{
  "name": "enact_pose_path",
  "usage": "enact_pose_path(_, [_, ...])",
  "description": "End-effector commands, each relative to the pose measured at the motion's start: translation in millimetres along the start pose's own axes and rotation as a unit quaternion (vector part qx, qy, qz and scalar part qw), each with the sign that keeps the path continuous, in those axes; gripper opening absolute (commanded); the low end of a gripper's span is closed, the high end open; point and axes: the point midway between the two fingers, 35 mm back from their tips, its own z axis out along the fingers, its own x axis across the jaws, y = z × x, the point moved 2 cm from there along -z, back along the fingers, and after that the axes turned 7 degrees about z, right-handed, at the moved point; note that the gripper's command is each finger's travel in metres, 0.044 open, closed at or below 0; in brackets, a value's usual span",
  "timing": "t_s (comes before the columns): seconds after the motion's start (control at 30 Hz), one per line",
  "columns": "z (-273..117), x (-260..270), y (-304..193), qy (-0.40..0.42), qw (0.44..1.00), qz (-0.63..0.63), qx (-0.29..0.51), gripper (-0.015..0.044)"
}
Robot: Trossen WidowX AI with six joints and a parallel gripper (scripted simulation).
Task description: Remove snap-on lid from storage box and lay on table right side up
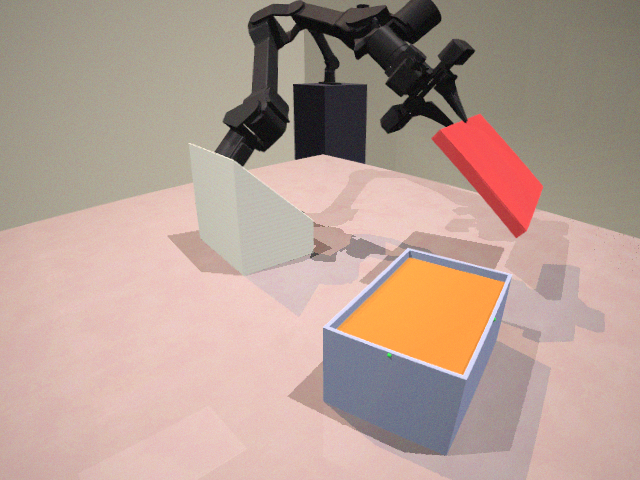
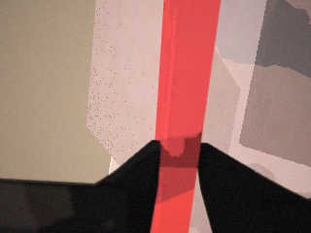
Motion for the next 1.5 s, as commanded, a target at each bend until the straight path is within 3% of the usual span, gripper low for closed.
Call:
enact_pose_path(0.0, [-3,3,-11,0.009,1.0,-0.002,0.001,0.0])
enact_pose_path(0.53, [-6,-3,-41,0.01,1.0,-0.001,0.002,0.0])
enact_pose_path(1.47, [10,-22,-33,0.01,1.0,0.0,0.002,0.0])
